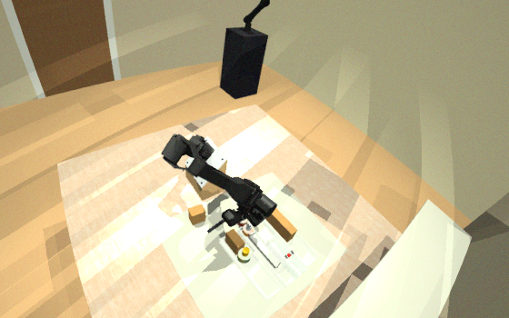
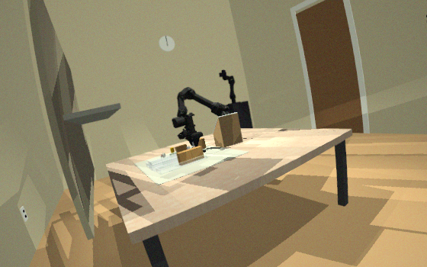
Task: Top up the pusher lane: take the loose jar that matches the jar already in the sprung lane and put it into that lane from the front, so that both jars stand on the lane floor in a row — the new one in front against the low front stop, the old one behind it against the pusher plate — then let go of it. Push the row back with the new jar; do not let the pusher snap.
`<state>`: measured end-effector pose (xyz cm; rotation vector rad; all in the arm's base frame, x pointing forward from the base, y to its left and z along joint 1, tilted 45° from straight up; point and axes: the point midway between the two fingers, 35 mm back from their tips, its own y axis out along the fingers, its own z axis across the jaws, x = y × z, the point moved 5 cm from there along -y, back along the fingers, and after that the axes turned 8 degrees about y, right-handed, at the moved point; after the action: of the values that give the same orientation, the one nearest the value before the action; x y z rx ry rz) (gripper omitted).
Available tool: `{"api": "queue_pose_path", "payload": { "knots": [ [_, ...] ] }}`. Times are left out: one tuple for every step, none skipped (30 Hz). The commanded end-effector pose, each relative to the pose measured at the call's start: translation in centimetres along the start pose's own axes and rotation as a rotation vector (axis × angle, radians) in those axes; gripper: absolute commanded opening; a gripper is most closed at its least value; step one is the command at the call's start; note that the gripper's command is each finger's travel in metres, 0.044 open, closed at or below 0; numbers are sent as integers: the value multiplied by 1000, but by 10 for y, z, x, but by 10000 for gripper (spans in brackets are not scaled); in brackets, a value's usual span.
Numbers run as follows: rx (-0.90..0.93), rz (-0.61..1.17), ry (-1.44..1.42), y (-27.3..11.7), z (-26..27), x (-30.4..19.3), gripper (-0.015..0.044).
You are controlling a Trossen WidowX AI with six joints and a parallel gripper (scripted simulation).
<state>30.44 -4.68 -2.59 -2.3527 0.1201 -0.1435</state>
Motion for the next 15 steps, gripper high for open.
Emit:
{"api": "queue_pose_path", "payload": {
  "knots": [
    [2,-19,12,-1,0,9,0],
    [2,-19,12,-1,0,9,0],
    [2,-19,12,-1,0,10,0],
    [2,-19,12,-1,1,10,0],
    [2,-19,12,-1,1,11,0],
    [2,-19,12,-1,1,11,0],
    [2,-19,12,-1,1,11,0],
    [2,-19,12,-1,1,12,0],
    [2,-19,12,-2,1,12,0],
    [2,-19,13,-2,1,13,0],
    [2,-19,13,-2,1,13,0],
    [2,-19,13,-2,1,13,0],
    [2,-19,13,-2,1,14,0],
    [2,-19,13,-2,1,14,0],
    [2,-19,13,-2,1,14,0]
  ]
}}
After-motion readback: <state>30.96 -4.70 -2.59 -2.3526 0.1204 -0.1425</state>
